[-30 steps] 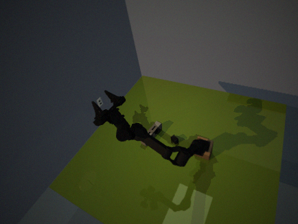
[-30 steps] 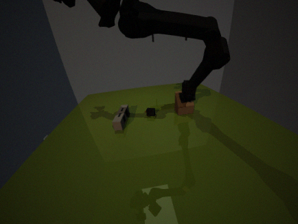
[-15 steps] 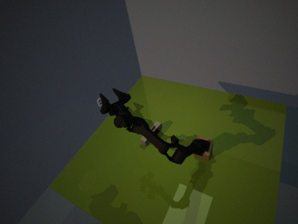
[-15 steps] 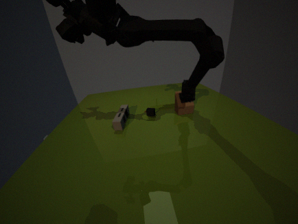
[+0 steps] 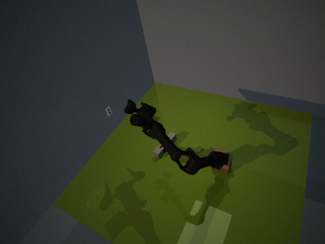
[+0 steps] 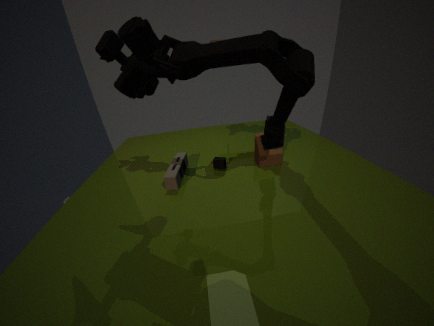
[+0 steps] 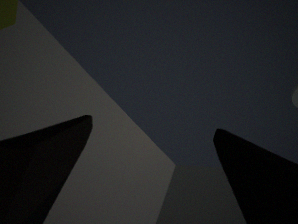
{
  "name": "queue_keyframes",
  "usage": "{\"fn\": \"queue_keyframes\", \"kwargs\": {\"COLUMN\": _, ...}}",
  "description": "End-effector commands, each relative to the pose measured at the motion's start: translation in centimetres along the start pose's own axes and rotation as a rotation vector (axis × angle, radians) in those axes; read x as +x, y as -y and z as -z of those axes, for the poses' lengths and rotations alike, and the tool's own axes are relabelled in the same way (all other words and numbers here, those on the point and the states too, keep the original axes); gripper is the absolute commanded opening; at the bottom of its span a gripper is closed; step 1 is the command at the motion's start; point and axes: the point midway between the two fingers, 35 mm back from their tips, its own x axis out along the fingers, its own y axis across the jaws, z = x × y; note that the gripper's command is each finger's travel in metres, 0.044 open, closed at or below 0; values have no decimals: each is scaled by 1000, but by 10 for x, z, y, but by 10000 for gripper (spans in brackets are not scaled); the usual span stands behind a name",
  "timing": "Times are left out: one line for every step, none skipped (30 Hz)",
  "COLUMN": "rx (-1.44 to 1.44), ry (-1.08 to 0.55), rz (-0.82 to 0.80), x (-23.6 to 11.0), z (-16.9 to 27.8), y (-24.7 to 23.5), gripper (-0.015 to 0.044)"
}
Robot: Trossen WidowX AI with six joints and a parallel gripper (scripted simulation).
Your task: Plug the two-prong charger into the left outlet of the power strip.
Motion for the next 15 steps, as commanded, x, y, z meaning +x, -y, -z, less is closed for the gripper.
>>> {"fn": "queue_keyframes", "kwargs": {"rx": 83, "ry": 49, "rz": -141, "x": 8, "z": -6, "y": -46, "gripper": 440}}
{"fn": "queue_keyframes", "kwargs": {"rx": 107, "ry": 60, "rz": -177, "x": 9, "z": -7, "y": -56, "gripper": 440}}
{"fn": "queue_keyframes", "kwargs": {"rx": 132, "ry": 69, "rz": -213, "x": 9, "z": -9, "y": -67, "gripper": 440}}
{"fn": "queue_keyframes", "kwargs": {"rx": 157, "ry": 77, "rz": -250, "x": 9, "z": -10, "y": -78, "gripper": 440}}
{"fn": "queue_keyframes", "kwargs": {"rx": 183, "ry": 85, "rz": -286, "x": 9, "z": -11, "y": -89, "gripper": 440}}
{"fn": "queue_keyframes", "kwargs": {"rx": 210, "ry": 92, "rz": -324, "x": 8, "z": -12, "y": -100, "gripper": 440}}
{"fn": "queue_keyframes", "kwargs": {"rx": 237, "ry": 97, "rz": -361, "x": 7, "z": -13, "y": -110, "gripper": 440}}
{"fn": "queue_keyframes", "kwargs": {"rx": 263, "ry": 103, "rz": -398, "x": 6, "z": -15, "y": -120, "gripper": 440}}
{"fn": "queue_keyframes", "kwargs": {"rx": 291, "ry": 107, "rz": -435, "x": 4, "z": -16, "y": -130, "gripper": 440}}
{"fn": "queue_keyframes", "kwargs": {"rx": 319, "ry": 111, "rz": -472, "x": 2, "z": -17, "y": -140, "gripper": 440}}
{"fn": "queue_keyframes", "kwargs": {"rx": 347, "ry": 113, "rz": -509, "x": 0, "z": -19, "y": -150, "gripper": 440}}
{"fn": "queue_keyframes", "kwargs": {"rx": 375, "ry": 115, "rz": -547, "x": -3, "z": -20, "y": -159, "gripper": 440}}
{"fn": "queue_keyframes", "kwargs": {"rx": 404, "ry": 116, "rz": -585, "x": -6, "z": -21, "y": -168, "gripper": 440}}
{"fn": "queue_keyframes", "kwargs": {"rx": 434, "ry": 115, "rz": -623, "x": -9, "z": -23, "y": -178, "gripper": 440}}
{"fn": "queue_keyframes", "kwargs": {"rx": 463, "ry": 114, "rz": -661, "x": -12, "z": -24, "y": -187, "gripper": 440}}
